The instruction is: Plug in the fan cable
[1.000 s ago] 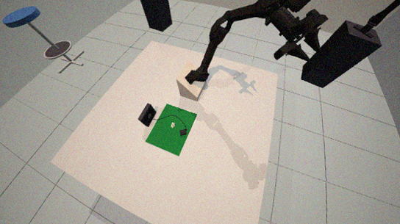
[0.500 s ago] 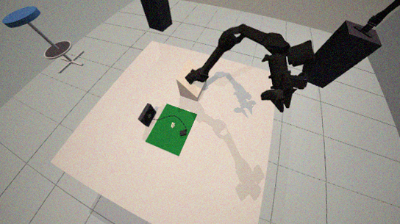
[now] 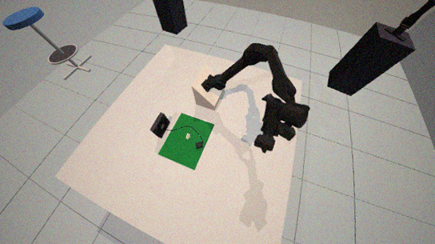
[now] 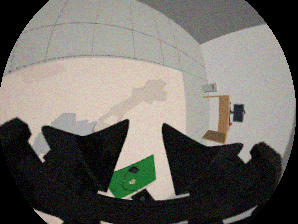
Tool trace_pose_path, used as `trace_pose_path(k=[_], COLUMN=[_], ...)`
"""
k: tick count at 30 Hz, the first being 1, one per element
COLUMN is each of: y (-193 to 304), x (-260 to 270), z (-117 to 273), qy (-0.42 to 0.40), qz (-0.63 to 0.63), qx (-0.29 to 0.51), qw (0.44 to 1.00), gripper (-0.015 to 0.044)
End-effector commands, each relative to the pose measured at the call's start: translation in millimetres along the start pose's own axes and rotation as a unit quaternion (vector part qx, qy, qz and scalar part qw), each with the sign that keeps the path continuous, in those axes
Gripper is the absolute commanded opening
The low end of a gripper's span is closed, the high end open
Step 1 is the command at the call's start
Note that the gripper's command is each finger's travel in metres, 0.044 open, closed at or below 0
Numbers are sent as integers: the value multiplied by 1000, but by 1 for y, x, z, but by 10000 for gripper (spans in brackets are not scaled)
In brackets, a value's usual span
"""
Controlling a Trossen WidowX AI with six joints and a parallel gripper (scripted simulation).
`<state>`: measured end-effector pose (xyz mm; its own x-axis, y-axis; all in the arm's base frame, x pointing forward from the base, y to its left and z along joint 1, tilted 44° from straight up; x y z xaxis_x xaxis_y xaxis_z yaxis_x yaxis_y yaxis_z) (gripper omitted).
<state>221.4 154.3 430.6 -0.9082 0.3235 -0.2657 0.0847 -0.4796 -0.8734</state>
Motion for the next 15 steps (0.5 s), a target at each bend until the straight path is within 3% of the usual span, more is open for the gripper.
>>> trace_pose_path(k=[1,15], y=[50,186], x=[-22,-51], z=[-38,-90], qy=[-42,-179], qz=[81,247], qx=[59,114], qw=[994,946], gripper=[210,210])
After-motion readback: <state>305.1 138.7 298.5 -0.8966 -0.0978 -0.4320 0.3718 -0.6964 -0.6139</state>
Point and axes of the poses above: the point midway between the two fingers, 35 mm back from their tips, its own z axis back along the fingers, its own x axis across the jaws, y = z × x, the point moved 9 cm from there along z, back along the fingers, and after that the axes turned 4 degrees about z, right-handed, at the moved point
